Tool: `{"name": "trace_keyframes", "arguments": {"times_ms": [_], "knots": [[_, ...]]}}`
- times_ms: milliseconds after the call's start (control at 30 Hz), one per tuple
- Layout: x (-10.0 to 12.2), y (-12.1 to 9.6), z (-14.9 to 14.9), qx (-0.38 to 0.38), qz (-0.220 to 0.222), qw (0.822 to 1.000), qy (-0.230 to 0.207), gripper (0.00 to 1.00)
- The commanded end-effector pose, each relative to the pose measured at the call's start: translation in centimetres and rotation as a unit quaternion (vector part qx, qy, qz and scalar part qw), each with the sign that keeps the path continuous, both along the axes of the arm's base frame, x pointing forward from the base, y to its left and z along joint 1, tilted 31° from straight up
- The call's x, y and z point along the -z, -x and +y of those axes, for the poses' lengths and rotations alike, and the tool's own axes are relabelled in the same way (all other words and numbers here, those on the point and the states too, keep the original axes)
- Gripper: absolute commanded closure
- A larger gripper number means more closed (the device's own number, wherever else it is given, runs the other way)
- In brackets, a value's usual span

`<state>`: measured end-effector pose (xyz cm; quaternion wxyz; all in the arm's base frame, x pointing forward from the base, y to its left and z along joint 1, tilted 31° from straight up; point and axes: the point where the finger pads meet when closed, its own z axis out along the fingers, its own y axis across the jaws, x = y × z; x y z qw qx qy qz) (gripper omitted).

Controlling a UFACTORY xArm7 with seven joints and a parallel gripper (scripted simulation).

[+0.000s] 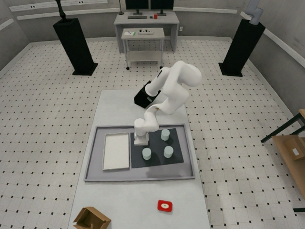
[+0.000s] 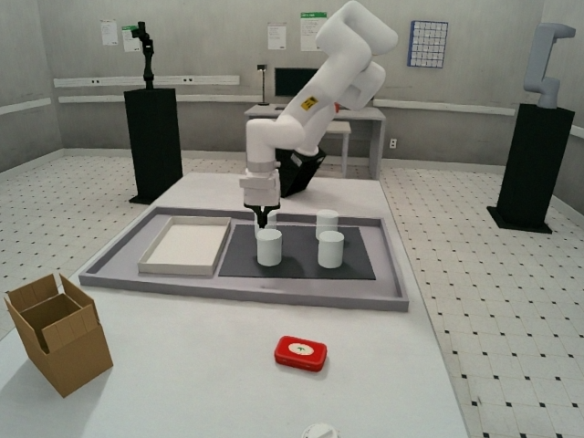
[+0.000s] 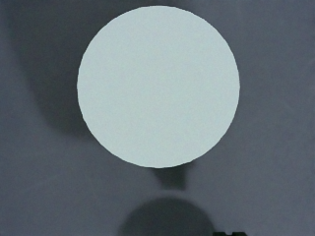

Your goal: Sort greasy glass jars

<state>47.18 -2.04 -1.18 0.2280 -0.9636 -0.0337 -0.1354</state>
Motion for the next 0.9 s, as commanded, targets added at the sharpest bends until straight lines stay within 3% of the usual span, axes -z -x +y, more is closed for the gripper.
{"name": "trace_keyframes", "arguments": {"times_ms": [0,867], "knots": [[-0.05,0.04,-0.15,0.001,-0.001,1.000,0.001,1.00],[0.22,0.97,-0.15,0.001,-0.001,1.000,0.001,1.00]]}}
